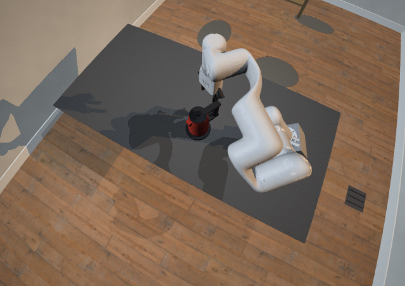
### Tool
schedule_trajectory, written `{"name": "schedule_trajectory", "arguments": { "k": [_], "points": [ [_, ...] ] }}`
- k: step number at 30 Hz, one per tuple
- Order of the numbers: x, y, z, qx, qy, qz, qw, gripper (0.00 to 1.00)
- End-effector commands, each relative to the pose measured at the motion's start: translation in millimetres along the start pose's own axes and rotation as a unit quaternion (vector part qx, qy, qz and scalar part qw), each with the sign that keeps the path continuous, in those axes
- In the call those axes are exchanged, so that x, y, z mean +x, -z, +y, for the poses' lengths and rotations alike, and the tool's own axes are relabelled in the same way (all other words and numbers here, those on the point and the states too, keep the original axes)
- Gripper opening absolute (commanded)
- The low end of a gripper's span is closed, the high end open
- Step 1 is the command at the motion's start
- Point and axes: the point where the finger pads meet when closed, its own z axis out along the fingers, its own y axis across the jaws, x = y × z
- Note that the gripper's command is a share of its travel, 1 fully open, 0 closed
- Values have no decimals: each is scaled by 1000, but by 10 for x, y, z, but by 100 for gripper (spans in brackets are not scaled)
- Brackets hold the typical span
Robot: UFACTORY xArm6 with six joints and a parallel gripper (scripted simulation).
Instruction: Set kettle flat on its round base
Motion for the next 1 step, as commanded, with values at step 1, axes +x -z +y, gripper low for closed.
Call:
{"name": "schedule_trajectory", "arguments": {
  "k": [1],
  "points": [
    [-4, 8, -5, 1, 1, 0, 1000, 81]
  ]
}}
